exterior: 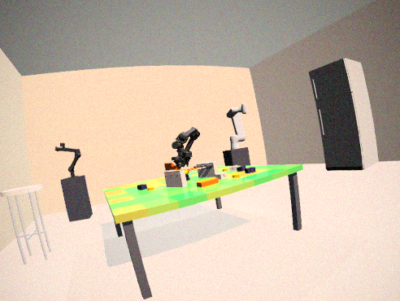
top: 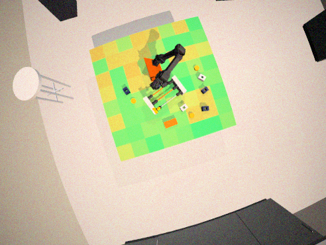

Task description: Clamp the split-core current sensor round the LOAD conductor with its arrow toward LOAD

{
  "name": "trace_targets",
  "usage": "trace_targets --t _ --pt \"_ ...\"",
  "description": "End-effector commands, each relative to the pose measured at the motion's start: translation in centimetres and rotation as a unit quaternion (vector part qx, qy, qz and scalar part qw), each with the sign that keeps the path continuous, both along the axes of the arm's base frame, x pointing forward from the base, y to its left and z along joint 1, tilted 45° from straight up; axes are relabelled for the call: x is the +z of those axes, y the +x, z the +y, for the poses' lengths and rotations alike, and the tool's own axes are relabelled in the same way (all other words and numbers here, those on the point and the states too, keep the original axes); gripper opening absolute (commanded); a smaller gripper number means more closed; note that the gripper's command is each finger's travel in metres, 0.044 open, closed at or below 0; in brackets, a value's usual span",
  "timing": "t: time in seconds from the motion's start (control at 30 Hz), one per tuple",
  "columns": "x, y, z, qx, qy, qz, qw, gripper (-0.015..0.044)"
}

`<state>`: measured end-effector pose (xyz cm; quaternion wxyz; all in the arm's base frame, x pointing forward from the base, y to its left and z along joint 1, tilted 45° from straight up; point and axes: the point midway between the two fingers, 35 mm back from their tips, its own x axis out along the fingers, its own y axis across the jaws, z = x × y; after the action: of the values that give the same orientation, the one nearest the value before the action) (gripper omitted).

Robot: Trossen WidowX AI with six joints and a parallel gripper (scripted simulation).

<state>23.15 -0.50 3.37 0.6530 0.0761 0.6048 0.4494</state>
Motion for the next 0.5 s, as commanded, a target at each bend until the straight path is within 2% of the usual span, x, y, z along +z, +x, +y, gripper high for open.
trace_targets --t 0.0,0.47 --pt "-0.4 -0.2 0.6 -0.002 0.002 0.002 1.0 0.044" --pt "-2.1 -0.5 2.2 -0.002 0.003 0.002 1.0 0.044"
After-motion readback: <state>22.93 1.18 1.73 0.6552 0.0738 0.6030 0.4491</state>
